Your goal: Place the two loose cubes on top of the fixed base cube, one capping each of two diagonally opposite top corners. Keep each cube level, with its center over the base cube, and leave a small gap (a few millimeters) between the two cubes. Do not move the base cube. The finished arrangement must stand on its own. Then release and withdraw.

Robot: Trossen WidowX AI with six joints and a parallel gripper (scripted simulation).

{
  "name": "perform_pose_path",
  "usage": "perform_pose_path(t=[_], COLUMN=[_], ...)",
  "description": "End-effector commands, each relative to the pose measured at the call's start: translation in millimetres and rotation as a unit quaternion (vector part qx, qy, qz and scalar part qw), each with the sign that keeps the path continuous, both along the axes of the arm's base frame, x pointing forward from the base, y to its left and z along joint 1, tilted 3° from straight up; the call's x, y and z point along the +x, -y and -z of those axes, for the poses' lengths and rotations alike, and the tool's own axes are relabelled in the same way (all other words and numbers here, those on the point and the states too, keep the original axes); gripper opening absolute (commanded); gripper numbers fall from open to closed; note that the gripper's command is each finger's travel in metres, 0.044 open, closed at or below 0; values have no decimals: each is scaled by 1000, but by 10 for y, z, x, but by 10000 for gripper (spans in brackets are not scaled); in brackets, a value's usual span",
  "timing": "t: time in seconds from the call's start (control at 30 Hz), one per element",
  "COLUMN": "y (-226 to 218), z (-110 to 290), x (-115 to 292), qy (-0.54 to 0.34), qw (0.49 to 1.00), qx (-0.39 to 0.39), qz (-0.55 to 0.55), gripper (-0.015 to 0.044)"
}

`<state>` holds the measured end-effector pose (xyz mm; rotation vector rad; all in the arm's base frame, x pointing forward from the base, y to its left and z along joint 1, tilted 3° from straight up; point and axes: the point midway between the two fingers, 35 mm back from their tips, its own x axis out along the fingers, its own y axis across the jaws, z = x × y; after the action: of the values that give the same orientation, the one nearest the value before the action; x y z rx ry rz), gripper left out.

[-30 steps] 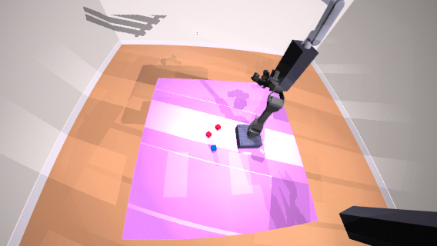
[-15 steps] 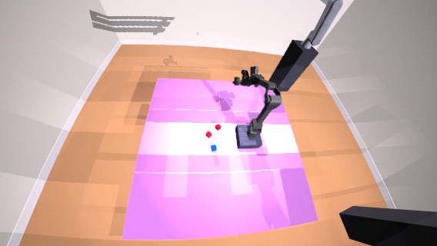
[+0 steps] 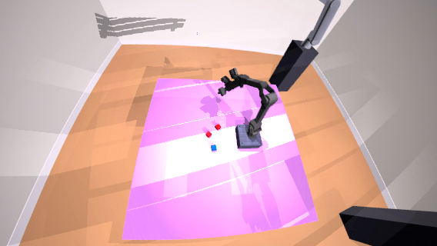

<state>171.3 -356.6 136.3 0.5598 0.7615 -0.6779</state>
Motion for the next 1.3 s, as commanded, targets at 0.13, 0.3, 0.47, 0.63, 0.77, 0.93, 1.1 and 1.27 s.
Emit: perform_pose_path(t=[0.13, 0.3, 0.47, 0.63, 0.77, 0.93, 1.1, 1.27], y=[-444, -788, -1161, -1551, -1869, -2267, -2656, -2846], z=[159, 241, 311, 370, 407, 441, 462, 466], x=[564, 864, 1107, 1292, 1399, 1484, 1518, 1518], qy=[-75, -122, -168, -213, -247, -288, -325, -342], qw=[989, 968, 938, 896, 854, 792, 718, 678], qx=[3, -1, -10, -22, -36, -55, -78, -91], qz=[-131, -217, -304, -390, -457, -536, -610, -644], gripper=[265, 265, 265, 265, 265, 265, 265, 265])
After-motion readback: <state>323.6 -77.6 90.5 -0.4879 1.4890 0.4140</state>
